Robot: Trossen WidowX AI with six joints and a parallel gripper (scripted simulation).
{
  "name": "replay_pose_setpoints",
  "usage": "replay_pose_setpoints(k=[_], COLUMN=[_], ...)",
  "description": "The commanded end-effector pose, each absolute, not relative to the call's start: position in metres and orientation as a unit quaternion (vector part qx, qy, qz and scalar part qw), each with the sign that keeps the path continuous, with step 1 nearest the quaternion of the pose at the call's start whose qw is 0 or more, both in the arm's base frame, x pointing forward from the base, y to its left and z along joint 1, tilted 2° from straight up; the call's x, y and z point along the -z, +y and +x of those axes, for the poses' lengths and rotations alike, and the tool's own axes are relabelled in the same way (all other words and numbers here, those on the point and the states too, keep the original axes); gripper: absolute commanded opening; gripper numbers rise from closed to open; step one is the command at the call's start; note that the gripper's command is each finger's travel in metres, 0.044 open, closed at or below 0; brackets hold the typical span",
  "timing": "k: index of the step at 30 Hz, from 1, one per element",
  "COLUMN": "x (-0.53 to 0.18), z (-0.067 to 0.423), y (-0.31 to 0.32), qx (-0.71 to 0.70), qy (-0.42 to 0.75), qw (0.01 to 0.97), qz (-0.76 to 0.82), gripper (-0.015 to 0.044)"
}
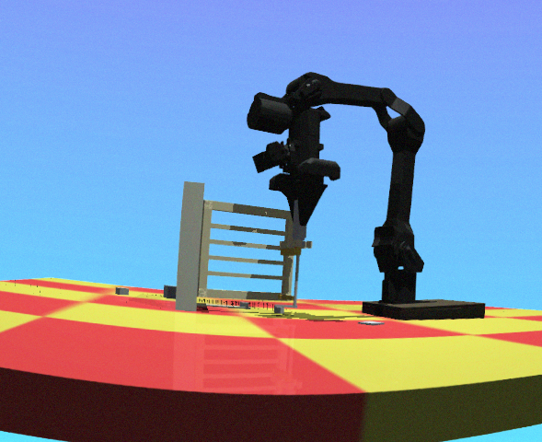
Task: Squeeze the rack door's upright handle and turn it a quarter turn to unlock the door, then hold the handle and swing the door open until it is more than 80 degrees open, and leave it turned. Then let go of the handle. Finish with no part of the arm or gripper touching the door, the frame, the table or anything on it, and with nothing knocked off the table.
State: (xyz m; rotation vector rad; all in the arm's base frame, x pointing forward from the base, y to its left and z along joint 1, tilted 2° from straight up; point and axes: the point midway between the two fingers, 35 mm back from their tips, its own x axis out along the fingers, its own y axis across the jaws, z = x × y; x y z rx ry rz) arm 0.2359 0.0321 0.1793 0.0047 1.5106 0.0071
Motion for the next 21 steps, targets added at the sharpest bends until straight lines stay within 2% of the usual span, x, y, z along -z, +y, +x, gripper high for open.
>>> replay_pose_setpoints(k=[1,21], x=[-0.179,-0.181], z=[0.238,0.251], y=[0.038,0.079], qx=[0.016,0.103], qy=[0.684,0.676], qw=[0.729,0.72], qz=[0.02,0.117], gripper=[0.001,0.001])
